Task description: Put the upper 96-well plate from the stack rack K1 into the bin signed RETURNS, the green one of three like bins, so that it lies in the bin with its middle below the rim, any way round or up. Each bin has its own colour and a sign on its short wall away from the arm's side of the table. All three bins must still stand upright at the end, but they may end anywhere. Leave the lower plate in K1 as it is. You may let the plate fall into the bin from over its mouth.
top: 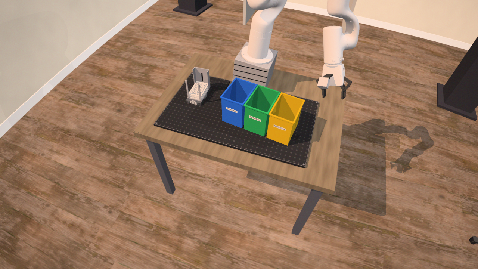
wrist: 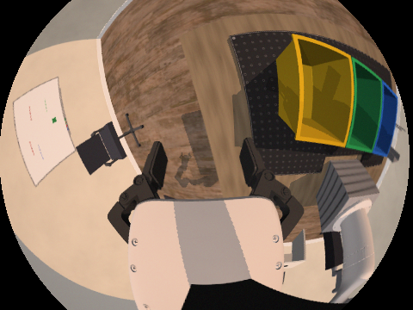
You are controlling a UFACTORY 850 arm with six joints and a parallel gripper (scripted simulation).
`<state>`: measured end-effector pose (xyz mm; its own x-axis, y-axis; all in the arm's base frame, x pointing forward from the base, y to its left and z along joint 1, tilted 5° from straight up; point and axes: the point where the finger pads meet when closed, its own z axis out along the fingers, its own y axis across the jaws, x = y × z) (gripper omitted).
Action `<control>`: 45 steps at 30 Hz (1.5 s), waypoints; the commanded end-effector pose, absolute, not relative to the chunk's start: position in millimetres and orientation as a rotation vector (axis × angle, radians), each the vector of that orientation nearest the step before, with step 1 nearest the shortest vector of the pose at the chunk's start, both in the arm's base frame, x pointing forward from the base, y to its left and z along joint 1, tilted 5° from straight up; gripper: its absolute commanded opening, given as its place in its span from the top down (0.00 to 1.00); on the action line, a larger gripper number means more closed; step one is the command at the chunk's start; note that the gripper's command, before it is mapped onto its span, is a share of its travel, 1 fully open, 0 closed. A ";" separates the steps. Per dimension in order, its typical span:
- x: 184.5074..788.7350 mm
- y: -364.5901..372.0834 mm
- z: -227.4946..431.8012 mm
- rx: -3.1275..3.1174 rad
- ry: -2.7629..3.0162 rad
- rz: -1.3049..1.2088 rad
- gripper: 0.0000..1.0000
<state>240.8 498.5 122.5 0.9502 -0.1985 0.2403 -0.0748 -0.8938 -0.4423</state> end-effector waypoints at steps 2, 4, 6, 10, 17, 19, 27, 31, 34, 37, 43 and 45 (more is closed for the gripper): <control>262.9 484.2 120.0 -2.675 0.193 -0.405 0.00; 266.8 481.0 119.3 -2.703 0.182 -0.425 0.00; 266.8 481.0 119.3 -2.703 0.182 -0.425 0.00; 282.1 468.4 116.8 -2.714 0.178 -0.433 0.00; 300.8 452.1 113.7 -2.754 0.161 -0.455 0.00; 307.9 445.2 112.5 -2.754 0.161 -0.455 0.00; 328.5 424.4 108.9 -2.793 0.145 -0.472 0.00; 341.8 409.6 106.6 -2.793 0.145 -0.472 0.00; 347.7 403.0 105.5 -2.793 0.145 -0.472 0.00; 353.8 395.1 104.3 -2.833 0.128 -0.482 0.00; 365.9 379.3 101.9 -2.833 0.128 -0.482 0.00; 371.1 372.7 101.0 -2.833 0.128 -0.482 0.00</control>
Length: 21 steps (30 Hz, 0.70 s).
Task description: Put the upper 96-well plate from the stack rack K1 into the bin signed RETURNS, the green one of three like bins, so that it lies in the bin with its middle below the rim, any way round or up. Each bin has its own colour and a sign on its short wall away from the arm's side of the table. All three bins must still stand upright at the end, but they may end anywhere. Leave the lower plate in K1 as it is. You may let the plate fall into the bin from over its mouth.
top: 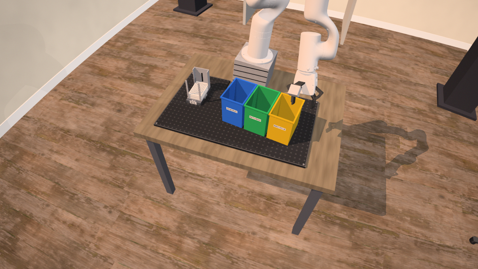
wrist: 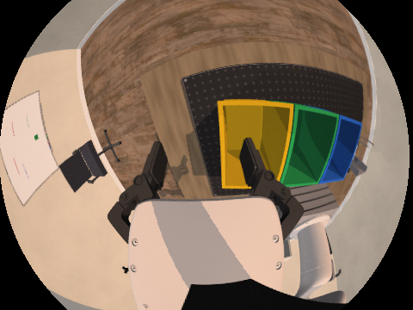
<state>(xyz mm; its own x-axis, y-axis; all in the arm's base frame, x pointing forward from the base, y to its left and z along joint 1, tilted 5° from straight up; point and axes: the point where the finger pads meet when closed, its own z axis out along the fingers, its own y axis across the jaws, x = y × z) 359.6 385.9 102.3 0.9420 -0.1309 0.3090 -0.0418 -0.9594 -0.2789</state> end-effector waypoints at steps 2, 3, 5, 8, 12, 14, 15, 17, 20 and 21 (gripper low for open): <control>373.8 368.5 100.4 -2.865 0.113 -0.486 0.00; 376.6 364.3 99.8 -2.872 0.110 -0.487 0.00; 382.0 356.0 98.6 -2.872 0.110 -0.487 0.00; 390.2 343.5 96.9 -2.872 0.110 -0.487 0.00; 391.9 341.0 96.6 -2.872 0.110 -0.487 0.00; 396.7 332.2 95.4 -2.910 0.092 -0.486 0.00; 399.1 327.9 94.8 -2.910 0.092 -0.486 0.00; 403.9 319.2 93.7 -2.910 0.092 -0.486 0.00; 409.9 308.4 92.4 -2.910 0.092 -0.486 0.00; 409.9 308.4 92.4 -2.910 0.092 -0.486 0.00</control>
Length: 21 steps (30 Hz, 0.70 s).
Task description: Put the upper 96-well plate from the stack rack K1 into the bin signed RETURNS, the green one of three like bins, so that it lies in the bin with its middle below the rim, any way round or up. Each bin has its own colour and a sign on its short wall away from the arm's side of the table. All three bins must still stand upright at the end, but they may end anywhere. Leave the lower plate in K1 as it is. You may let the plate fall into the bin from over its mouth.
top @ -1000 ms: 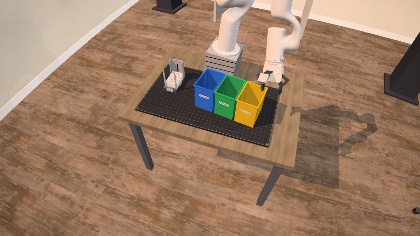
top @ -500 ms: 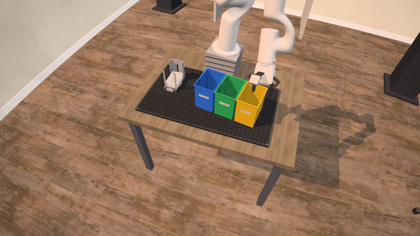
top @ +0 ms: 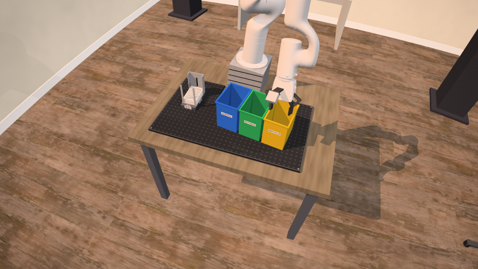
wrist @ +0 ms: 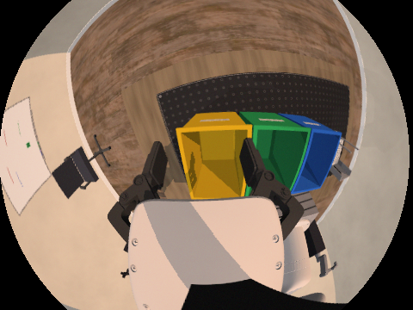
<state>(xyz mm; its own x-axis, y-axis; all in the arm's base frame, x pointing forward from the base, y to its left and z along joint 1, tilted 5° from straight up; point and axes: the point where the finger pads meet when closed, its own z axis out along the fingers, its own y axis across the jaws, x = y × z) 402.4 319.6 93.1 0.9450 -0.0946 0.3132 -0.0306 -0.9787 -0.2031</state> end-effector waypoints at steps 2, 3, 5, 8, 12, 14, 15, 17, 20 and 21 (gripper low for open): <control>414.1 299.2 91.1 -2.946 0.074 -0.478 0.00; 416.2 294.7 90.6 -2.946 0.074 -0.478 0.00; 420.3 285.7 89.5 -2.946 0.074 -0.479 0.00; 422.4 281.1 88.9 -2.946 0.074 -0.479 0.00; 429.7 262.6 86.7 -2.981 0.055 -0.466 0.00; 433.2 253.3 85.6 -2.981 0.055 -0.466 0.00; 434.9 248.6 85.1 -2.981 0.055 -0.466 0.00; 437.9 240.6 84.2 -2.981 0.055 -0.466 0.00; 439.3 235.8 83.6 -3.012 0.037 -0.449 0.00; 440.7 231.0 83.1 -3.013 0.036 -0.448 0.00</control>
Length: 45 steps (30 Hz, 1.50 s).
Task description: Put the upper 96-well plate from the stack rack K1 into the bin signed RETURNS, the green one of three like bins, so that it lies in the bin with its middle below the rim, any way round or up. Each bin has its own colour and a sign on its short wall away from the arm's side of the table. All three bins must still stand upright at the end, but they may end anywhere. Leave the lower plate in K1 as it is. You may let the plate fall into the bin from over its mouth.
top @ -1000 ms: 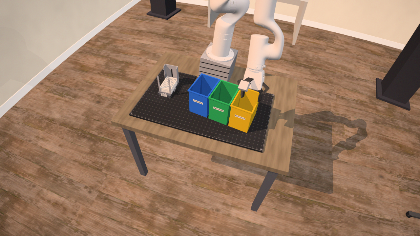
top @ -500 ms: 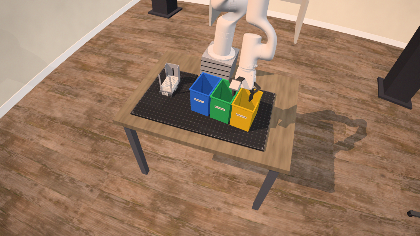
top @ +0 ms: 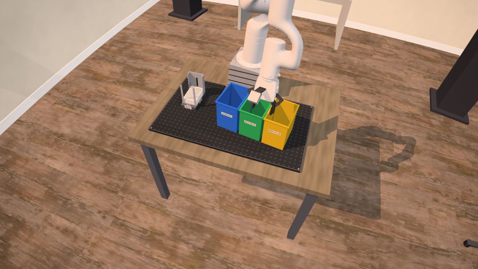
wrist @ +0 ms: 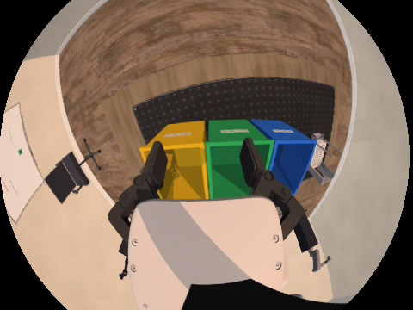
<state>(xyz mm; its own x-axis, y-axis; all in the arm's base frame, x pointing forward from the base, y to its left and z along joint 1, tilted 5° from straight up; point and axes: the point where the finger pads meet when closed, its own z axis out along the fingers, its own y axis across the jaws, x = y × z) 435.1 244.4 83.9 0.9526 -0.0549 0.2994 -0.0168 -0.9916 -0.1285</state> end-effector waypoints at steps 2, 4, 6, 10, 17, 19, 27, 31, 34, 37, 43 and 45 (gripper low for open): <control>443.4 221.4 82.0 -3.013 0.036 -0.448 0.00; 443.4 221.4 82.0 -3.013 0.036 -0.448 0.00; 446.2 211.8 81.0 -3.013 0.036 -0.448 0.00; 449.9 196.2 79.3 -3.043 0.017 -0.426 0.00; 455.0 171.3 76.6 -3.043 0.016 -0.426 0.00; 456.3 161.4 75.6 -3.070 -0.003 -0.400 0.00; 459.5 136.6 73.0 -3.070 -0.003 -0.400 0.00; 460.3 121.7 71.5 -3.093 -0.023 -0.370 0.00; 461.1 106.7 70.1 -3.093 -0.023 -0.370 0.00; 461.3 102.2 69.6 -3.093 -0.023 -0.370 0.00; 460.8 77.2 67.2 -3.112 -0.044 -0.337 0.00; 460.6 68.2 66.3 -3.112 -0.044 -0.337 0.00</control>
<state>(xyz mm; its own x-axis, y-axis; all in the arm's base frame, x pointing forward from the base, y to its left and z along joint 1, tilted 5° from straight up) 459.9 87.6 67.5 0.9754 0.0235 0.2191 0.0282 -0.9994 -0.0187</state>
